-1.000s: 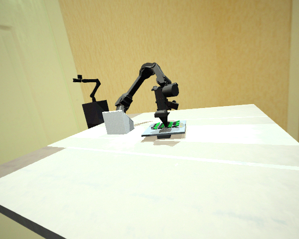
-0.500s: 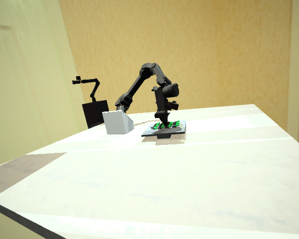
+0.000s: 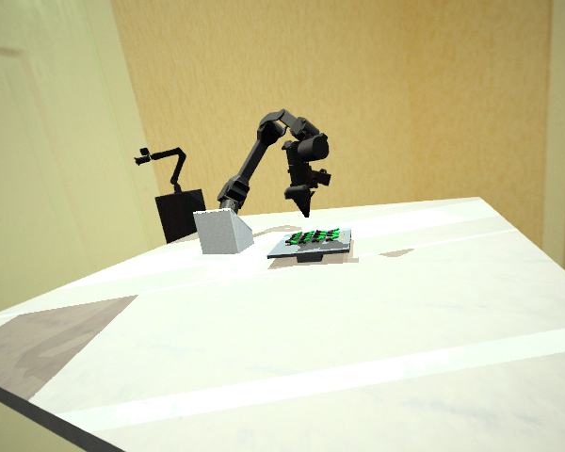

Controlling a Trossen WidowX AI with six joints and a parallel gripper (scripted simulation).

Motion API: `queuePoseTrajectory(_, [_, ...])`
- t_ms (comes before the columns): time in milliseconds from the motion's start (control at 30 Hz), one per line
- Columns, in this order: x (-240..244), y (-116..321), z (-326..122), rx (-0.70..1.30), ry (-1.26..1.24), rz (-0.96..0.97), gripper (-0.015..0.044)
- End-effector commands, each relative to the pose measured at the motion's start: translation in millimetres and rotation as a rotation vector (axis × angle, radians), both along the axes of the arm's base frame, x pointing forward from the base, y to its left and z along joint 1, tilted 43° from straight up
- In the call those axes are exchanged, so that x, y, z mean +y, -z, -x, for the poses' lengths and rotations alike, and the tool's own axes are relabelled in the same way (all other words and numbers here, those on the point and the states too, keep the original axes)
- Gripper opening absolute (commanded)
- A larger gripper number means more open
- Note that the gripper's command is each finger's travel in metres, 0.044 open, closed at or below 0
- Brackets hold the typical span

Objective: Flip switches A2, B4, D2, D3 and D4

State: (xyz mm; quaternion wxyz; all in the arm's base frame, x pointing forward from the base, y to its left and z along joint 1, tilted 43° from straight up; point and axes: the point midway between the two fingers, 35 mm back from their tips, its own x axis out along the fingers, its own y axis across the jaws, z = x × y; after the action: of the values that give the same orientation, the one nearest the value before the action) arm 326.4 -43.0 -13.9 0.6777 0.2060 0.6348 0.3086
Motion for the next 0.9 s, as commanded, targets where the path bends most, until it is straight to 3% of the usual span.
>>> queuePoseTrajectory(0, [14,-15,31,0.001,-0.007,0.005,0.0])
queuePoseTrajectory(133, [25,-22,54,0.003,-0.007,0.004,0.0])
queuePoseTrajectory(867, [59,13,54,0.021,-0.025,0.006,0.0])
